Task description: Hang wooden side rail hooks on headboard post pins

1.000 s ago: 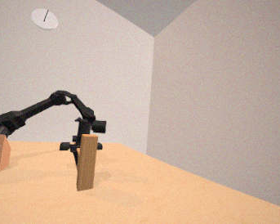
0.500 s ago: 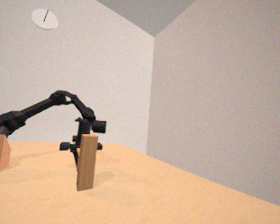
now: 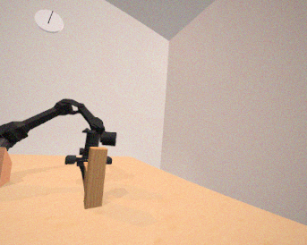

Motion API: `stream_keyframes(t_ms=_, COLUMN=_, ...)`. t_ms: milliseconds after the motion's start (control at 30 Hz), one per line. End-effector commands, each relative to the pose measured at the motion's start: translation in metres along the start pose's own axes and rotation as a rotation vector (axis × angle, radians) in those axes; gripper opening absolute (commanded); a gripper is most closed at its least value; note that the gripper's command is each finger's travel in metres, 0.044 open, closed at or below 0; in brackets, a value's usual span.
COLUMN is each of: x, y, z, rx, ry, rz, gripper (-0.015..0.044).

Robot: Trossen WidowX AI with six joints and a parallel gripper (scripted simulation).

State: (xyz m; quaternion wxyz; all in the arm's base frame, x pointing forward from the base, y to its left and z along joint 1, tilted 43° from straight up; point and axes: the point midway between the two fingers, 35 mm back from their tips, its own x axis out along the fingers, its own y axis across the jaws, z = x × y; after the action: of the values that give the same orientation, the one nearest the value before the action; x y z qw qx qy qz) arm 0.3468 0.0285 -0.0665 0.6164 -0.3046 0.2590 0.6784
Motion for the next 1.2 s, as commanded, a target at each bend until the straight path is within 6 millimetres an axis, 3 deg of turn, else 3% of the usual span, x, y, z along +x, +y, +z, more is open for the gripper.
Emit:
stream_keyframes(t_ms=0, x=-0.0046, y=-0.0011, z=-0.0015, rx=0.011, ry=0.0, rz=-0.01, gripper=0.0)
stream_keyframes(t_ms=1167, x=-0.0104, y=-0.001, z=-0.0016, rx=0.011, ry=0.0, rz=-0.01, gripper=0.0)
